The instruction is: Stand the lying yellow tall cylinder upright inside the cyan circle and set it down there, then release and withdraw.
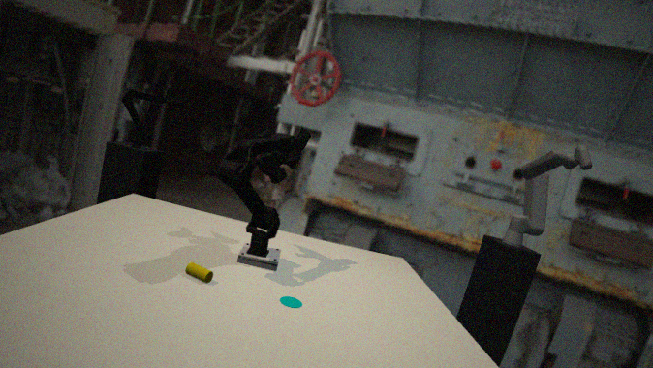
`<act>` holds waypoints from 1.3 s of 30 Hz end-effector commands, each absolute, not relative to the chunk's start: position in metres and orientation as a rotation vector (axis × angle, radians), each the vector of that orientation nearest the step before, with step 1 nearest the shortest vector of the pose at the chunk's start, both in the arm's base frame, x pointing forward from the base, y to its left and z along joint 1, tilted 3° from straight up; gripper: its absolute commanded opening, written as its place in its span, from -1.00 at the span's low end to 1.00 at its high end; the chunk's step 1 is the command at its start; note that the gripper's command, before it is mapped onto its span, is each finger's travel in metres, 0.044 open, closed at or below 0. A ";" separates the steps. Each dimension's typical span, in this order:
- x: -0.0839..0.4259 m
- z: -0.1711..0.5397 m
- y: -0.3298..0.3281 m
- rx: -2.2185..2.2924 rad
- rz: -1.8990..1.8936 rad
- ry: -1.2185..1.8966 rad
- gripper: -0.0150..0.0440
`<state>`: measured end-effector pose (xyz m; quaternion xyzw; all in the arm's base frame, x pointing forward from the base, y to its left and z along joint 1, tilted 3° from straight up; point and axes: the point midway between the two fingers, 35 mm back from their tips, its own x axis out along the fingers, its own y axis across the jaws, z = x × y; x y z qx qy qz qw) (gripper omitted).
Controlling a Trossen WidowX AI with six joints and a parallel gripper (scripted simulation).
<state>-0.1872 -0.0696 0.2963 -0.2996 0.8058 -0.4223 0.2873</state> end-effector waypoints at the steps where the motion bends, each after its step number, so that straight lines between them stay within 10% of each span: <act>1: -0.188 0.296 -0.068 -0.791 -1.134 2.154 0.78; 20: -0.203 0.268 0.095 0.296 -1.758 2.110 0.56; 39: -0.084 0.233 0.226 1.399 -2.376 1.588 0.56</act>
